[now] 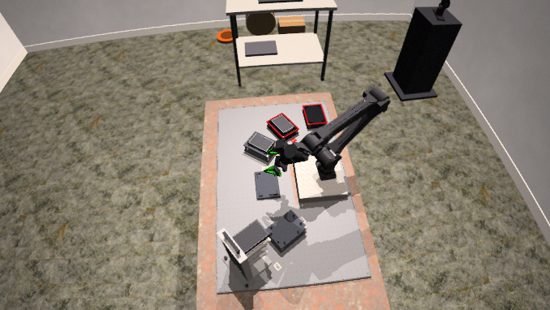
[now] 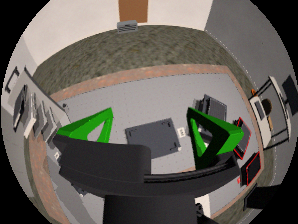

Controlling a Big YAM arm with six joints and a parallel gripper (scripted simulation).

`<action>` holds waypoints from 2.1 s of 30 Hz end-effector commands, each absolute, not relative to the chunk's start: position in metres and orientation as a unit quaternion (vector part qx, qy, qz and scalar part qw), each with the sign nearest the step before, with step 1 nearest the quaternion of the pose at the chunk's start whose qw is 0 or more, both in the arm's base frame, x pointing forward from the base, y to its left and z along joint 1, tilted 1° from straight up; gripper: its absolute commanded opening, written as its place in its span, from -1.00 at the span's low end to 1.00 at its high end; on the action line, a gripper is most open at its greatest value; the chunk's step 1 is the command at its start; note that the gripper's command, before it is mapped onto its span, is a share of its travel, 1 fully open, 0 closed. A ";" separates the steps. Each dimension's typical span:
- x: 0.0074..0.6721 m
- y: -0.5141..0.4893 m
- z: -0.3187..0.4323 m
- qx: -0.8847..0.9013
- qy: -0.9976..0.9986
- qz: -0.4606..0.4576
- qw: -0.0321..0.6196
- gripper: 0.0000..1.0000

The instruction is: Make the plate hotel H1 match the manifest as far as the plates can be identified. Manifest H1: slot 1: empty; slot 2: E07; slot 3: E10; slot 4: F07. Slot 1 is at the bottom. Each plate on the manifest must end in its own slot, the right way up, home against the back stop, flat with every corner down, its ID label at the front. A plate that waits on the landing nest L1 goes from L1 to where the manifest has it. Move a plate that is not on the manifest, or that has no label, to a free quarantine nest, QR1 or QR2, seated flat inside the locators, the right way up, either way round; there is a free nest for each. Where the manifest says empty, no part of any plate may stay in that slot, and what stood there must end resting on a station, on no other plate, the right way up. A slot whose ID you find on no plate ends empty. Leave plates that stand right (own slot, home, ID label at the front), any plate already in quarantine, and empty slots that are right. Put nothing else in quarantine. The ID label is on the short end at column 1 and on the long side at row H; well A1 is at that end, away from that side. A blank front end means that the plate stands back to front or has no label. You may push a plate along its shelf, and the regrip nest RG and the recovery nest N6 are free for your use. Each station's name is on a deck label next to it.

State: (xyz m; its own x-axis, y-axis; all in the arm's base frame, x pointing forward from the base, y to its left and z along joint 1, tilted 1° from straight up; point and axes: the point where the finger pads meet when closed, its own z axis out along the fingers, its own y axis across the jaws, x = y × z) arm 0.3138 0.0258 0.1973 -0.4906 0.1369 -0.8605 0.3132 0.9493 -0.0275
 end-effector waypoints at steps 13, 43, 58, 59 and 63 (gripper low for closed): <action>0.328 0.042 0.231 0.245 0.828 -0.105 0.494 1.00; 0.308 -0.020 0.206 0.321 0.806 -0.164 0.470 1.00; 0.300 -0.063 0.207 0.319 0.804 -0.166 0.473 1.00; 0.299 -0.066 0.207 0.319 0.804 -0.167 0.473 1.00; 0.288 -0.076 0.204 0.316 0.809 -0.172 0.465 1.00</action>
State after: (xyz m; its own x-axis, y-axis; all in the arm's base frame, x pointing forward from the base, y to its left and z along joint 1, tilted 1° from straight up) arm 0.2926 -0.0685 0.1934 -0.3701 0.3788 -0.8483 0.6774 0.7349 0.0326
